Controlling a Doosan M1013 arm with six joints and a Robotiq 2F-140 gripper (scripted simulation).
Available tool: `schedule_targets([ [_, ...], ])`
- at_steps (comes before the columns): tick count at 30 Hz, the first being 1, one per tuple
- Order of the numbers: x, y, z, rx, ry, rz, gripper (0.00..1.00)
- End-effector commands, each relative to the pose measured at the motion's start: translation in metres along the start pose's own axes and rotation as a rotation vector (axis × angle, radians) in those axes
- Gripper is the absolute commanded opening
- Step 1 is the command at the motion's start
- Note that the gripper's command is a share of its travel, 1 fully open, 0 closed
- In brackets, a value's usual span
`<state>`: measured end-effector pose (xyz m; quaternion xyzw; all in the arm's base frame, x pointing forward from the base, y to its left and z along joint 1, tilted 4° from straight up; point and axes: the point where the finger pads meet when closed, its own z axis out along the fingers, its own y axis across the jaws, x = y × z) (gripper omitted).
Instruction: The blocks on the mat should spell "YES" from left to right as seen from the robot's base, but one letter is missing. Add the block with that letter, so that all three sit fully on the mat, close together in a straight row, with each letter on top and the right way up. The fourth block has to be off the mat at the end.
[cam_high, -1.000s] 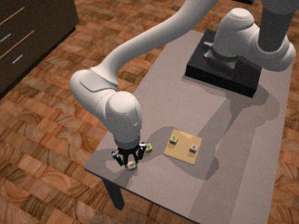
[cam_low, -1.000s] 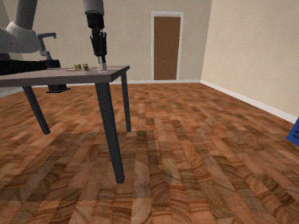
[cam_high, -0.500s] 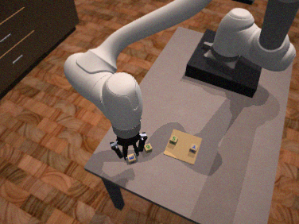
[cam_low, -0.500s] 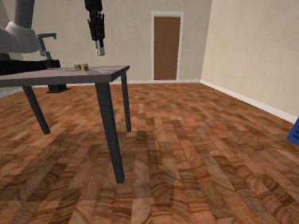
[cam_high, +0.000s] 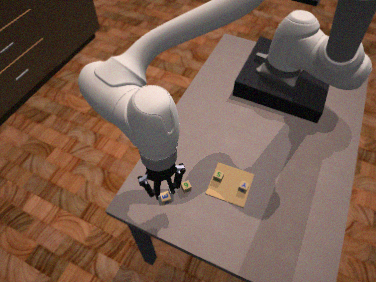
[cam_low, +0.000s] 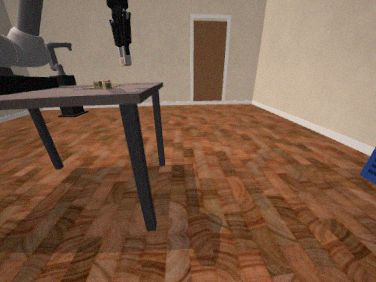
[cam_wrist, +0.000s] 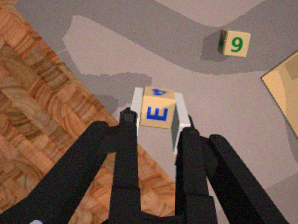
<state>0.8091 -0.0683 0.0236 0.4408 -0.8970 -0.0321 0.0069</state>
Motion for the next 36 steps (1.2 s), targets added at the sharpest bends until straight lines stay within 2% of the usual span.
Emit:
schedule_targets([
  [1, 0.001, -0.002, -0.004, 0.003, 0.000, 0.003, 0.16],
  [32, 0.001, -0.001, -0.004, 0.003, 0.000, -0.002, 0.16],
  [33, 0.001, 0.009, -0.005, 0.003, 0.000, -0.032, 0.16],
  [35, -0.001, 0.051, -0.008, 0.003, 0.000, -0.161, 0.16],
  [36, -0.001, 0.061, -0.009, 0.003, 0.000, -0.192, 0.16],
])
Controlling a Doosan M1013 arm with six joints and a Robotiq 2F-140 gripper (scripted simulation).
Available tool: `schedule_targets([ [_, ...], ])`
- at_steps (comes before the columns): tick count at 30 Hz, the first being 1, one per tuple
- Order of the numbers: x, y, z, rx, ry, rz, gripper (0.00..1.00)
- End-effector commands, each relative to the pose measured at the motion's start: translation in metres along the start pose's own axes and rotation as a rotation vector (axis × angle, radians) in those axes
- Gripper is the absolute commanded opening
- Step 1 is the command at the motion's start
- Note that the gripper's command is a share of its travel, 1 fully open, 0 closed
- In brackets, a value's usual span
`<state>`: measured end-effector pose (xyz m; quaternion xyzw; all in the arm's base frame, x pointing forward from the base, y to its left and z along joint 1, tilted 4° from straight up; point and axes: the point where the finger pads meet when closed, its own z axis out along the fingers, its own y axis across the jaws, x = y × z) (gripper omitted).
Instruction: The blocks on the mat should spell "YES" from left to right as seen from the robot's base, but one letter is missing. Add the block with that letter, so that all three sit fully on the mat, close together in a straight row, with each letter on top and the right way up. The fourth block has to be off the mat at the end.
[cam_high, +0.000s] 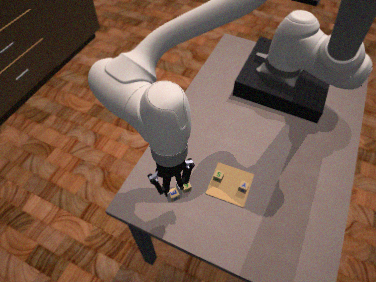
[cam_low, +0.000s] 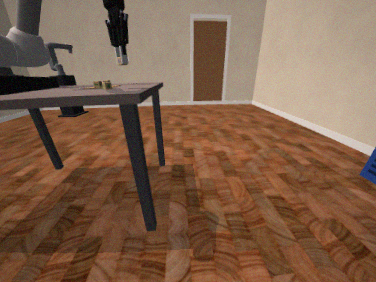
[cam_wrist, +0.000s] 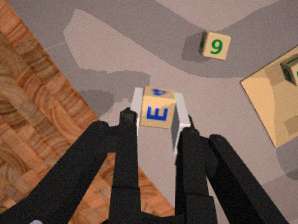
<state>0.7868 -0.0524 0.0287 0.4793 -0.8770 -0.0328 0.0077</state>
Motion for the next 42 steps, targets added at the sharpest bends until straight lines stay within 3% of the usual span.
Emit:
schedule_targets([
  [1, -0.006, 0.044, -0.006, 0.006, -0.003, -0.138, 0.16],
  [7, -0.007, 0.111, -0.007, 0.006, -0.003, -0.342, 0.16],
  [9, -0.007, 0.111, -0.007, 0.006, -0.003, -0.342, 0.16],
  [10, -0.006, 0.138, -0.007, 0.006, -0.002, -0.423, 0.16],
  [18, 0.005, 0.222, -0.003, 0.007, -0.001, -0.673, 0.16],
  [34, 0.005, 0.223, -0.002, 0.007, -0.001, -0.678, 0.16],
  [42, 0.005, 0.223, 0.015, 0.007, -0.001, -0.678, 0.16],
])
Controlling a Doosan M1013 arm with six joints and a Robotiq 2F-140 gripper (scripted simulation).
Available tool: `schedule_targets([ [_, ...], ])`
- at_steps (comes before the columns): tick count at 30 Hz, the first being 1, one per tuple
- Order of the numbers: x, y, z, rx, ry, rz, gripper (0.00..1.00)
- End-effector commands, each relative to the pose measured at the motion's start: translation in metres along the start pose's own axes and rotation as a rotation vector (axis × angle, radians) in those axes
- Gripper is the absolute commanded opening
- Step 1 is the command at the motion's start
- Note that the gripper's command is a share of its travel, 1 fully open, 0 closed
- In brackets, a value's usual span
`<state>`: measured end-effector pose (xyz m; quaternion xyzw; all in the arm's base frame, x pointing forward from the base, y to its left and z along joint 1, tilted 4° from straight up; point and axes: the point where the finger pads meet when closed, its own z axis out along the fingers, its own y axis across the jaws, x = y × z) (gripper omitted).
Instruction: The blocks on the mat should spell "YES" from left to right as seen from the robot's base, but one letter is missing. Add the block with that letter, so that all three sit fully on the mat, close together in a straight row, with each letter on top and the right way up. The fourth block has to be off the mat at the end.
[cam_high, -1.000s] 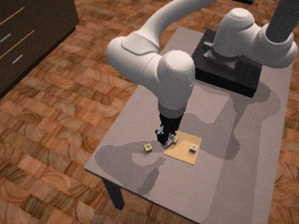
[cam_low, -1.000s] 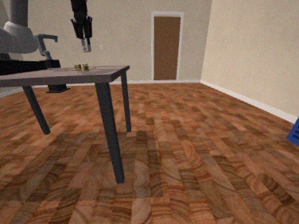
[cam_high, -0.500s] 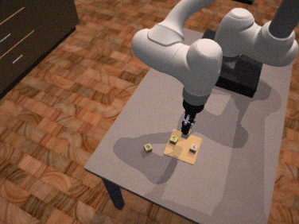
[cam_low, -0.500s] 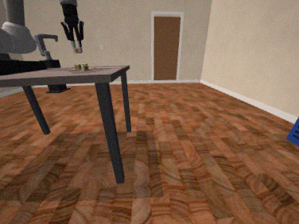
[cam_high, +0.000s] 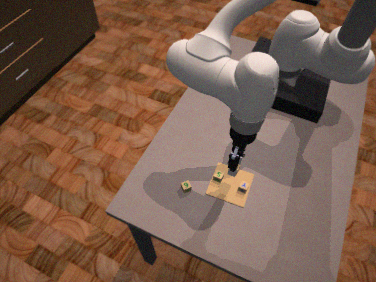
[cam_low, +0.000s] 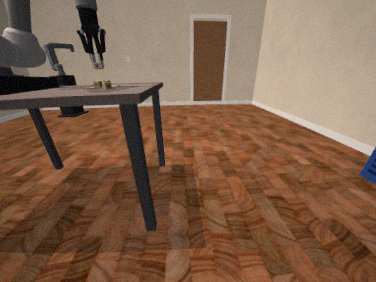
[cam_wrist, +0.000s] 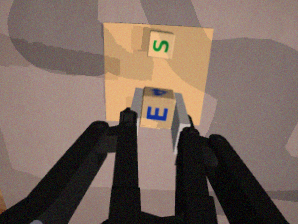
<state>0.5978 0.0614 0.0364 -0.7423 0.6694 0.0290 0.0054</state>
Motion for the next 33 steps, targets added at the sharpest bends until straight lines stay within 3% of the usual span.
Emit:
schedule_targets([
  [1, -0.003, 0.002, 0.008, -0.002, -0.003, -0.005, 0.16],
  [16, -0.003, 0.002, 0.074, -0.002, -0.003, -0.005, 0.16],
  [33, -0.003, 0.002, 0.086, -0.002, -0.003, -0.005, 0.16],
])
